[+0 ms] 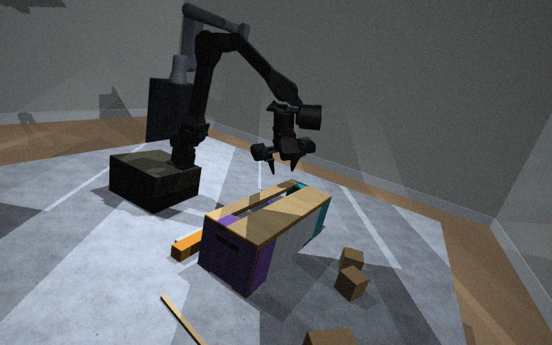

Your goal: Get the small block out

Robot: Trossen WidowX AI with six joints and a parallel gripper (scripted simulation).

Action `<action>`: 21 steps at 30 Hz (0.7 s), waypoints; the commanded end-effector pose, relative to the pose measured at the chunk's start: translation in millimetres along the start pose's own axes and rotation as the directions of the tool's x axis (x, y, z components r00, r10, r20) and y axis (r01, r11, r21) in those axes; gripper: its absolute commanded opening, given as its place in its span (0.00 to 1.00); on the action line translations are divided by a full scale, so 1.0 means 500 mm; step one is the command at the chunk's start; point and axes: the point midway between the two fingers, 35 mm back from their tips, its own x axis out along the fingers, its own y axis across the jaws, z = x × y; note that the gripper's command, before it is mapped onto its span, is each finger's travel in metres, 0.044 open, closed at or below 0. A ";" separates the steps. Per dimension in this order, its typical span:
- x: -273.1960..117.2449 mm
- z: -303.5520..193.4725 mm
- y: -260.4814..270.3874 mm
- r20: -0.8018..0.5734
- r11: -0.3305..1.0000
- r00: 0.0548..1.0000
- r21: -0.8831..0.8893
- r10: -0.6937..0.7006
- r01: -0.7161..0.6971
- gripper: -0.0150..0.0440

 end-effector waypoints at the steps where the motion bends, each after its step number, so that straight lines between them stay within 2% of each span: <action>1: 0.009 -0.024 -0.006 0.108 0.587 0.993 -0.802 -0.042 0.112 0.74; 6: 0.009 -0.030 -0.004 0.148 0.335 0.988 -0.930 -0.048 0.155 0.74; 11: 0.009 -0.036 -0.003 0.185 0.065 0.981 -0.980 -0.051 0.188 0.74; 16: 0.009 -0.041 -0.001 0.216 -0.203 0.975 -0.958 -0.052 0.202 0.74; 21: 0.008 -0.046 0.001 0.253 -0.460 0.966 -0.865 -0.050 0.203 0.74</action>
